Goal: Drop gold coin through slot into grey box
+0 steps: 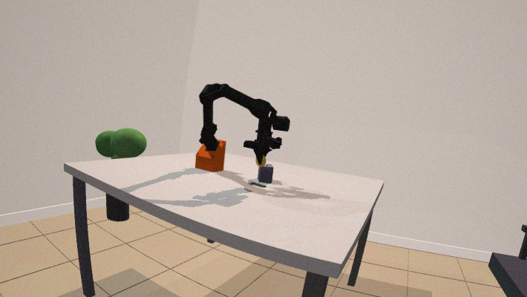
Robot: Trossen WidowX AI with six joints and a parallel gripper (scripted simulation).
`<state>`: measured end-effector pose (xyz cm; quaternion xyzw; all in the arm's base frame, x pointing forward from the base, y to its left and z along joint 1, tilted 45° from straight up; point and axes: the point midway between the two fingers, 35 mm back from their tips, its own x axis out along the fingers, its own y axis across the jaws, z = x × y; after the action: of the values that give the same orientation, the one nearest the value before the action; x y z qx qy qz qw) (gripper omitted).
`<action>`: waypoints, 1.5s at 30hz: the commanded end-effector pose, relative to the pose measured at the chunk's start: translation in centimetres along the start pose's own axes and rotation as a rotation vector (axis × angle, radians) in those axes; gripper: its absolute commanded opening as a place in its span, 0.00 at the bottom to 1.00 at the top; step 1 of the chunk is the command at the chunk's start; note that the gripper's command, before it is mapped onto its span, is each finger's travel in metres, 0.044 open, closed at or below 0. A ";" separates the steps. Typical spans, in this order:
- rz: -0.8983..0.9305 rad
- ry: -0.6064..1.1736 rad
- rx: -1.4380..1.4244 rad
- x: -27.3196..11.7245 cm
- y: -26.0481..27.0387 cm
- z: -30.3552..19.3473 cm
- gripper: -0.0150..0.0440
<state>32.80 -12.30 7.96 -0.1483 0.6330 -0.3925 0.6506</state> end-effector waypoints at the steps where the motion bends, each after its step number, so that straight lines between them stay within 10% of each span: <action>1: 0.005 -0.005 0.011 -1.1 -0.1 0.1 0.25; 26: 0.006 -0.003 0.781 -1.2 -0.5 0.0 0.25; 45: 0.012 0.000 0.803 -1.3 2.1 -0.7 0.25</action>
<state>33.07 -10.44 8.06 0.1204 0.4280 -0.6046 0.6609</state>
